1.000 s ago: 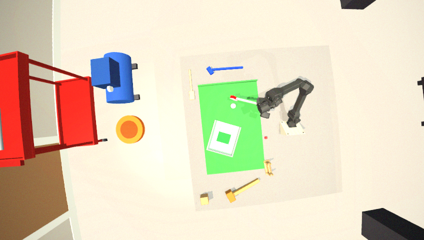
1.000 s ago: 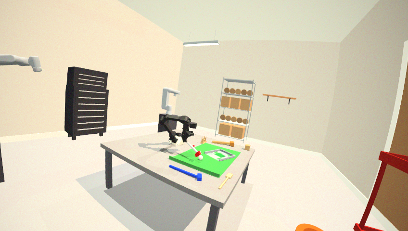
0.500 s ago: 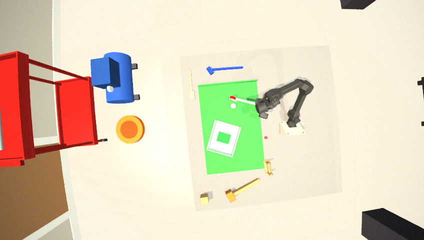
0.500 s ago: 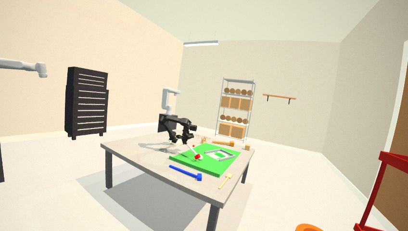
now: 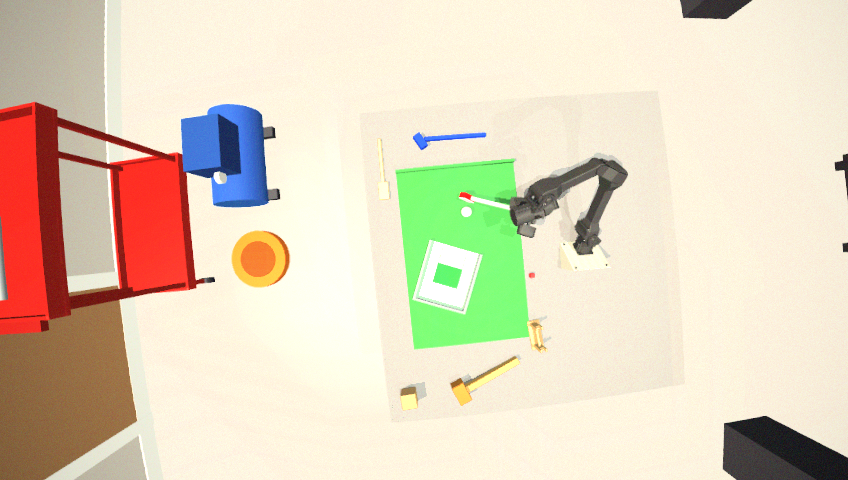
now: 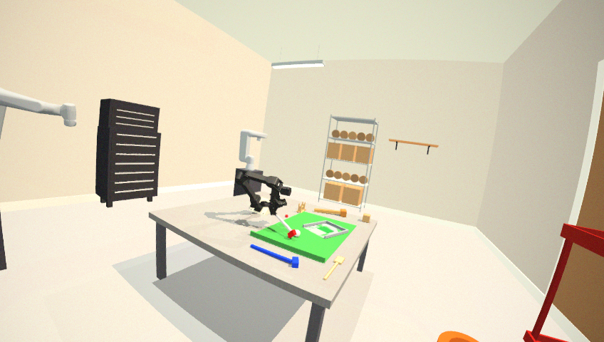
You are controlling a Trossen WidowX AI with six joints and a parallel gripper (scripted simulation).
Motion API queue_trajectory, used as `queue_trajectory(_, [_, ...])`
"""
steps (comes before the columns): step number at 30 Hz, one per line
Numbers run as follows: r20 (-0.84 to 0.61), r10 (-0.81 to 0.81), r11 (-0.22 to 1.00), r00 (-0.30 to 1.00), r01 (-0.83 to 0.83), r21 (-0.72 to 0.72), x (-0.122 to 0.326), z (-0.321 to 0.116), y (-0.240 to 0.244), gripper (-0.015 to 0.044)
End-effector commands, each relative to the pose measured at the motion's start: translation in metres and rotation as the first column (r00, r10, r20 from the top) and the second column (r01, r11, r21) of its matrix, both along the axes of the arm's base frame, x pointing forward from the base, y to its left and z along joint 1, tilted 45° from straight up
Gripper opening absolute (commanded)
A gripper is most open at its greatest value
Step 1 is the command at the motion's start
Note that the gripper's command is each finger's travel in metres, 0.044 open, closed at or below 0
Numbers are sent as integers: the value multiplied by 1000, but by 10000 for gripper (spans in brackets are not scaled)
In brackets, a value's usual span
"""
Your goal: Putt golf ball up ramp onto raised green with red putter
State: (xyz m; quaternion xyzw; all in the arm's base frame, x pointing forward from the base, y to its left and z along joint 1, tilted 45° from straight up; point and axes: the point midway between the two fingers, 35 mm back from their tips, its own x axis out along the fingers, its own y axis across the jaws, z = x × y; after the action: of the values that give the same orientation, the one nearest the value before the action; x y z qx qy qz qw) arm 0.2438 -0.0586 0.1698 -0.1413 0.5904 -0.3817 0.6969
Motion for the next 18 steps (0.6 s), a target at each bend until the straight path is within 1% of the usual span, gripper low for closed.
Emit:
queue_trajectory(1, [3, 2, 1000, 1000, -2, 0, 0, 1, 0, 0])
queue_trajectory(9, [11, 7, 1000, 1000, -7, -6, -10, 19, -21, 0])
queue_trajectory(18, [7, 1, 1000, 1000, -1, -1, -5, 12, -16, 0])
